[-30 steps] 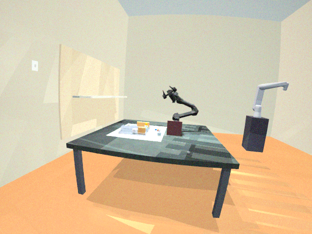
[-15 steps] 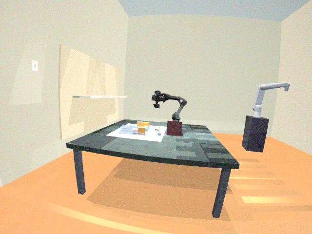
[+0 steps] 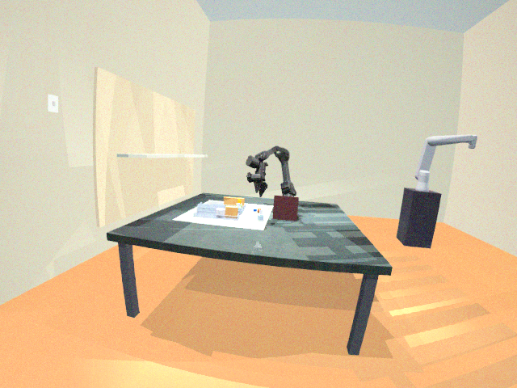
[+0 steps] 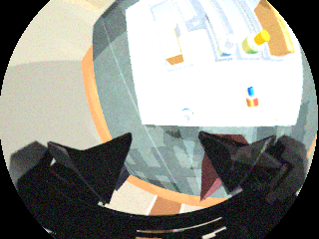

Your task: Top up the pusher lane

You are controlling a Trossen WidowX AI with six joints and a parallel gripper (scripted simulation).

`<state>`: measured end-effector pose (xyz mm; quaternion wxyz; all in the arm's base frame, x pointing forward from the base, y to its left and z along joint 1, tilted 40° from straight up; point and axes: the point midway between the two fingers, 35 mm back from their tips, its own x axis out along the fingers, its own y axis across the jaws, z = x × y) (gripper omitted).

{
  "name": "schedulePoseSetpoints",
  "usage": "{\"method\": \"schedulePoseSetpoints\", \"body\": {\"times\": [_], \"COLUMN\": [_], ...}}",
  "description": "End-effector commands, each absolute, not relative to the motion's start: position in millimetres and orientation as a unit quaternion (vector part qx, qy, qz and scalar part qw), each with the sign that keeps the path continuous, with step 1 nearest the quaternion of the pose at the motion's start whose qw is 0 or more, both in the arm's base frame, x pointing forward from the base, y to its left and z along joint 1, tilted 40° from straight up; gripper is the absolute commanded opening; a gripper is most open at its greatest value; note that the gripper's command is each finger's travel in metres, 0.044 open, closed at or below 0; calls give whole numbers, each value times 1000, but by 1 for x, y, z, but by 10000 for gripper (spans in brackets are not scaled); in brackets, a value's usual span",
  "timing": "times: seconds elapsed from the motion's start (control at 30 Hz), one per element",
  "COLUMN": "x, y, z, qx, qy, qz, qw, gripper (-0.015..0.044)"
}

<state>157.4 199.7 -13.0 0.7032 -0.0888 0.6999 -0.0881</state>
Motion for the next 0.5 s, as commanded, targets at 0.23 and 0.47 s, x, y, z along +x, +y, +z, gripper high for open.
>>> {"method": "schedulePoseSetpoints", "body": {"times": [0.23,0.47], "x": [141,144], "y": [168,147], "z": [-50,-77], "qx": [-286,-286], "qy": [648,648], "qz": [-186,-187], "qw": [681,681], "gripper": [440,440]}}
